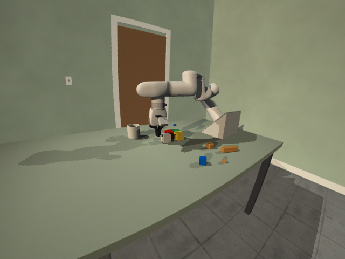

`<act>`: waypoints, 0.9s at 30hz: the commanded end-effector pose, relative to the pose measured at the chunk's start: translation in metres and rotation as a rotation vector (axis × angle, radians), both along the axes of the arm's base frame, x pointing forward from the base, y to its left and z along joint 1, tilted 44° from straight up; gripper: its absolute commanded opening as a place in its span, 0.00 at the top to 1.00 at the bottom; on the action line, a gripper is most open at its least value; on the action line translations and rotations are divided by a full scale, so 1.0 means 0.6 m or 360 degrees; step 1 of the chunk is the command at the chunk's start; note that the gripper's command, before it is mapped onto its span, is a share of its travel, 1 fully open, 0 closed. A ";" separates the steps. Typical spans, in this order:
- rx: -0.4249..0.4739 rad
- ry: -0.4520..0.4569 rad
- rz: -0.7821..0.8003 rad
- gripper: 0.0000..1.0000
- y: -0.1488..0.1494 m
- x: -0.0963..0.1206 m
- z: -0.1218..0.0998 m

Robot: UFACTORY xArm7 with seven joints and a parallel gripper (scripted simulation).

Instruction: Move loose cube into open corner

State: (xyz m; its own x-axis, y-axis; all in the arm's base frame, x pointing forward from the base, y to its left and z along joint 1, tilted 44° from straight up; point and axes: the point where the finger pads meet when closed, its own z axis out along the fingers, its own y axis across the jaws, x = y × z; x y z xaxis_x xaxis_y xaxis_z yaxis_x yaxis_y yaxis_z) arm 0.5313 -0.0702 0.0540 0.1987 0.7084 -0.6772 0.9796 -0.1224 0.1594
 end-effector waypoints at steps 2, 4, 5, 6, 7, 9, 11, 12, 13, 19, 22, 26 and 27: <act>0.0000 -0.0002 0.0003 1.00 -0.012 0.002 -0.013; 0.0000 -0.0002 0.0003 1.00 -0.018 0.002 -0.019; 0.0000 -0.0002 0.0003 1.00 -0.021 0.002 -0.021; 0.0000 -0.0002 0.0003 1.00 -0.023 0.002 -0.024; 0.0000 -0.0002 0.0003 1.00 -0.025 0.003 -0.026; 0.0000 -0.0002 0.0003 1.00 -0.030 0.003 -0.031; 0.0000 -0.0002 0.0003 1.00 -0.033 0.003 -0.034; 0.0000 -0.0002 0.0003 1.00 -0.033 0.003 -0.034; 0.0000 -0.0002 0.0003 1.00 -0.033 0.003 -0.034; 0.0000 -0.0002 0.0003 1.00 -0.039 0.003 -0.040; 0.0000 -0.0002 0.0003 1.00 -0.040 0.003 -0.041; 0.0000 -0.0002 0.0003 1.00 -0.040 0.003 -0.041; 0.0000 -0.0002 0.0003 1.00 -0.040 0.003 -0.041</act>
